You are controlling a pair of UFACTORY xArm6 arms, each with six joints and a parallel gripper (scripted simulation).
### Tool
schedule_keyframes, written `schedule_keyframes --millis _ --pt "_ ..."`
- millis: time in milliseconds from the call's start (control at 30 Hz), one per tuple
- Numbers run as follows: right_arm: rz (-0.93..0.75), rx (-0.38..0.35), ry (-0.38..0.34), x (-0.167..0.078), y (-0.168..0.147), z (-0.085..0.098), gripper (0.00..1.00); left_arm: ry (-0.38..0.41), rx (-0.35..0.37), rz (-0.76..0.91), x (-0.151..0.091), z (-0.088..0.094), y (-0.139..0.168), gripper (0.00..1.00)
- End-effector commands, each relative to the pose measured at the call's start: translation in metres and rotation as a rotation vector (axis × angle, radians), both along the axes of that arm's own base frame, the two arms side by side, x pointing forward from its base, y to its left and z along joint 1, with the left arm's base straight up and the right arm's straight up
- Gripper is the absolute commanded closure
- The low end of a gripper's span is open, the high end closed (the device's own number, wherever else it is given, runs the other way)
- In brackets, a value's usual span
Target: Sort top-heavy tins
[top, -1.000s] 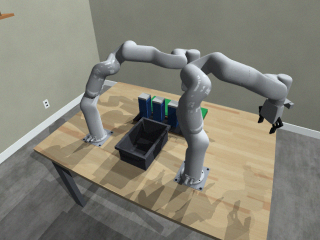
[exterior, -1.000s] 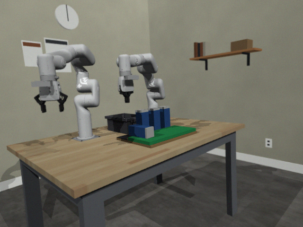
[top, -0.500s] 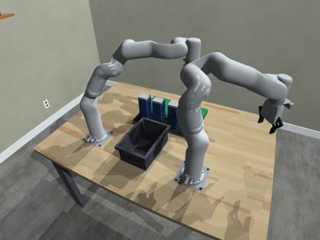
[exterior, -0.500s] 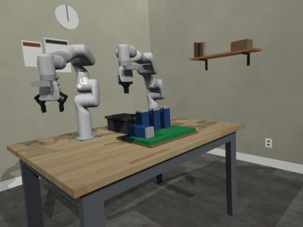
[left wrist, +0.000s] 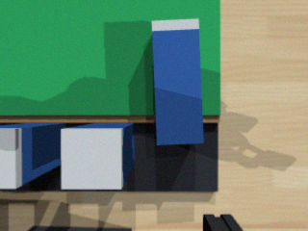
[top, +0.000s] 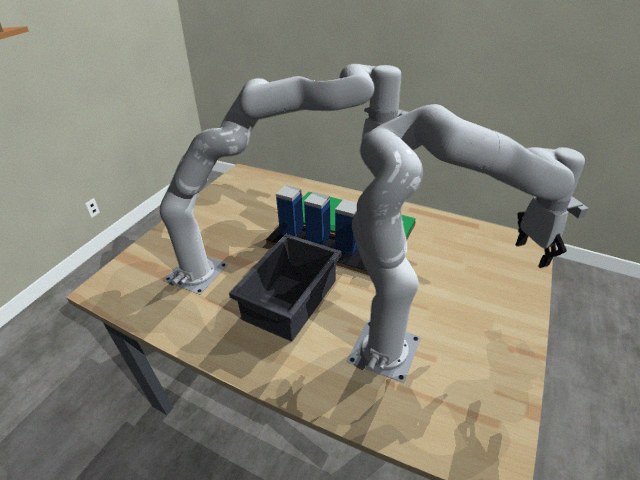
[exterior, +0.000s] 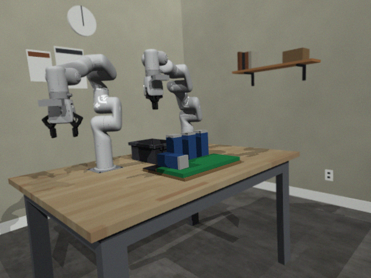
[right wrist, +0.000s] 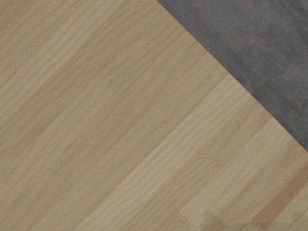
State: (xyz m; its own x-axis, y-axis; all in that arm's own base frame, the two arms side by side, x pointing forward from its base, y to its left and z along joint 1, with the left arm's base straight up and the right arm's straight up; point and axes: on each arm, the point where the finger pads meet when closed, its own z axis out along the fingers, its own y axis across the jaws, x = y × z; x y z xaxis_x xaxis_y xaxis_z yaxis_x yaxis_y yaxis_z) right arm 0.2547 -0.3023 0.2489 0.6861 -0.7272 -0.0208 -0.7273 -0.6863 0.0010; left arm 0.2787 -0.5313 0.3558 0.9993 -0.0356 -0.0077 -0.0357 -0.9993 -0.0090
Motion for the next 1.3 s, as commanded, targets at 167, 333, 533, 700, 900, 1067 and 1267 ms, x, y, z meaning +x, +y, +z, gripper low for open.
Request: schedule_keyframes --millis 167,333,533,700,900,1067,1267 --pt "0.0 -0.003 -0.003 0.001 -0.001 0.001 0.0 -0.005 -0.011 0.0 -0.026 0.004 0.06 1.0" --pt "0.0 -0.003 -0.003 0.001 -0.001 0.001 0.0 -0.005 -0.009 0.001 -0.035 0.004 0.082 1.0" --pt "0.0 -0.003 -0.003 0.001 -0.001 0.001 0.0 -0.005 -0.009 0.001 -0.045 0.004 0.104 1.0" --pt "0.0 -0.003 -0.003 0.001 -0.001 0.001 0.0 -0.005 -0.009 0.001 -0.045 0.004 0.105 1.0" --pt "0.0 -0.003 -0.003 0.001 -0.001 0.001 0.0 -0.006 -0.01 0.0 -0.045 0.004 0.104 1.0" --pt "0.0 -0.003 -0.003 0.001 -0.001 0.001 0.0 -0.006 -0.01 0.0 -0.045 -0.012 0.104 1.0" --pt "0.0 -0.003 -0.003 0.001 -0.001 0.001 0.0 -0.006 -0.01 0.0 -0.045 -0.036 0.104 1.0"
